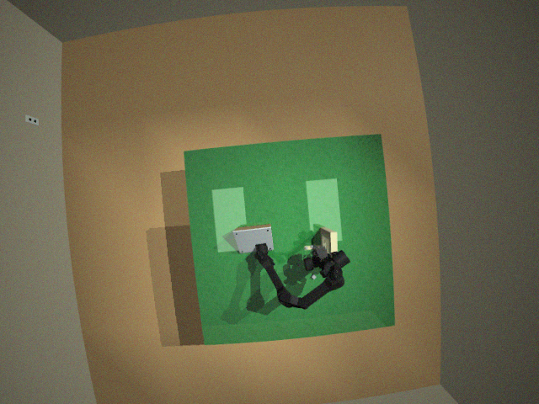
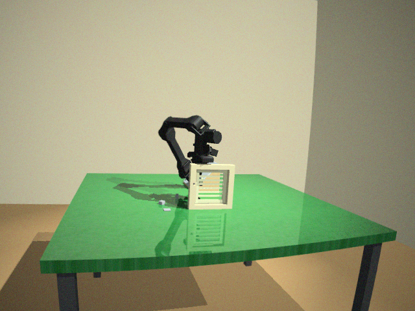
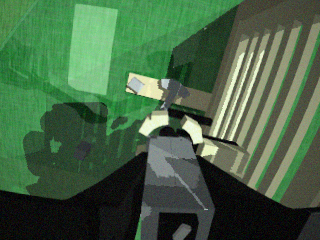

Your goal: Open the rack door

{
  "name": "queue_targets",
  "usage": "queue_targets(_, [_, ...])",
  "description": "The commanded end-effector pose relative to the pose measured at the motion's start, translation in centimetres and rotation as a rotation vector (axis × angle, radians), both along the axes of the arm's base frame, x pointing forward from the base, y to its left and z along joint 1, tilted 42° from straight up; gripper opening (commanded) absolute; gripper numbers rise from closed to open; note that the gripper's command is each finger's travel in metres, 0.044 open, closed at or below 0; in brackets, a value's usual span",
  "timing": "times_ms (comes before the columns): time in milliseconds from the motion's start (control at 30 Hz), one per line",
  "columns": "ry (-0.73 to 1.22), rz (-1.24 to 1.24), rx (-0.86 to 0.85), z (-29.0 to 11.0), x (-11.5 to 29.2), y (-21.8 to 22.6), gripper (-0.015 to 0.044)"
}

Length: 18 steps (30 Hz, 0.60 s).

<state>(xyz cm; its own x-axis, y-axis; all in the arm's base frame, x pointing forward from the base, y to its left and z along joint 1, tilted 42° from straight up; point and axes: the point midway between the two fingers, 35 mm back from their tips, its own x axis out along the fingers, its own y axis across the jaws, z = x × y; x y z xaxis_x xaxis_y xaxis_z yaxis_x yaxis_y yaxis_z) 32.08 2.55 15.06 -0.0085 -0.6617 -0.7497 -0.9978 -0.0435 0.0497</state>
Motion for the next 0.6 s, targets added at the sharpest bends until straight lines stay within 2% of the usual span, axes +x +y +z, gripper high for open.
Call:
queue_targets(0, [0.002,0.001,0.001,-0.03,-0.01,0.03,0.0038])
queue_targets(100, [0.002,0.001,0.001,-0.03,-0.01,0.03,0.0020])
queue_targets(567, [-0.134,-0.153,0.000,-0.31,-0.64,0.36,0.0020])
